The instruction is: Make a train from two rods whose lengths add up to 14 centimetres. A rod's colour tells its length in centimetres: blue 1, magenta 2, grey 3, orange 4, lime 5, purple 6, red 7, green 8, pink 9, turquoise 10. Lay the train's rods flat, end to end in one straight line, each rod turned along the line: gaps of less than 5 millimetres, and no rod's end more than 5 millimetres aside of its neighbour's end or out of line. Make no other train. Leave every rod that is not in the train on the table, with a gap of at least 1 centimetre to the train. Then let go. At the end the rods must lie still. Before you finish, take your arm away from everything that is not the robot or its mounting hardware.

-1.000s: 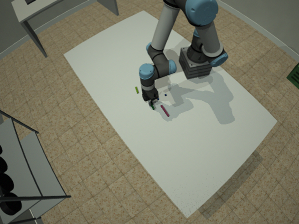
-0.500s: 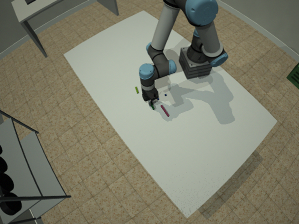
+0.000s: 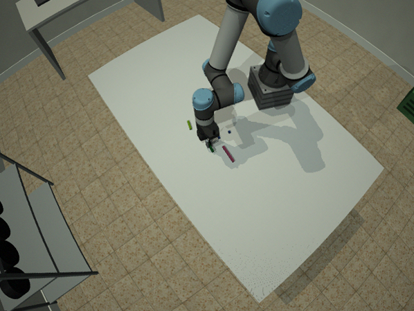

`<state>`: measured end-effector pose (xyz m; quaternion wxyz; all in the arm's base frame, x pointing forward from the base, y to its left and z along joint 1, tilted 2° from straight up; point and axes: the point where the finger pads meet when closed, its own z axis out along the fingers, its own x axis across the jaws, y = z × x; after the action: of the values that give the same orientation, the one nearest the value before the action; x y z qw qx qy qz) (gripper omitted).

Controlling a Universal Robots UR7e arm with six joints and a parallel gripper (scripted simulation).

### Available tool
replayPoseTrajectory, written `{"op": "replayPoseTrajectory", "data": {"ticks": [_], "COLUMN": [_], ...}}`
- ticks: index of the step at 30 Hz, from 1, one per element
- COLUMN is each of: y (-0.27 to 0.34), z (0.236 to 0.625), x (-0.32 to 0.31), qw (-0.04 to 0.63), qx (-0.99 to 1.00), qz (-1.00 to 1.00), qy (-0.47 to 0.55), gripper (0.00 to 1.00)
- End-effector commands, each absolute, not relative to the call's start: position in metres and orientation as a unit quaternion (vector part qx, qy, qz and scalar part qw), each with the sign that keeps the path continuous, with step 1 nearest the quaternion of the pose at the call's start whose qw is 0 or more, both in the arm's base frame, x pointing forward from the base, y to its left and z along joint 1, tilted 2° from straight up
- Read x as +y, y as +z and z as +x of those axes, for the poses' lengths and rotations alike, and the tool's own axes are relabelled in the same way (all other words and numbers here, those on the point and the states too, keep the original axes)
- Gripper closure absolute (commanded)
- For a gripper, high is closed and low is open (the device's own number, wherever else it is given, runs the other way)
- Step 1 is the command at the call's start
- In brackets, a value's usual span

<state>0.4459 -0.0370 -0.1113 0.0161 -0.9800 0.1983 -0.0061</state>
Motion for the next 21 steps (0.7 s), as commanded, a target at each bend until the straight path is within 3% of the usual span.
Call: {"op": "replayPoseTrajectory", "data": {"ticks": [1,21], "y": [-0.1109,-0.1111], "z": [0.4464,0.4464], "x": [-0.0371,-0.0371], "qw": [0.016,0.016], "qx": [0.198,0.198], "qz": [-0.98,-0.98], "qy": [-0.007,-0.007], "gripper": [0.76,0.76]}}
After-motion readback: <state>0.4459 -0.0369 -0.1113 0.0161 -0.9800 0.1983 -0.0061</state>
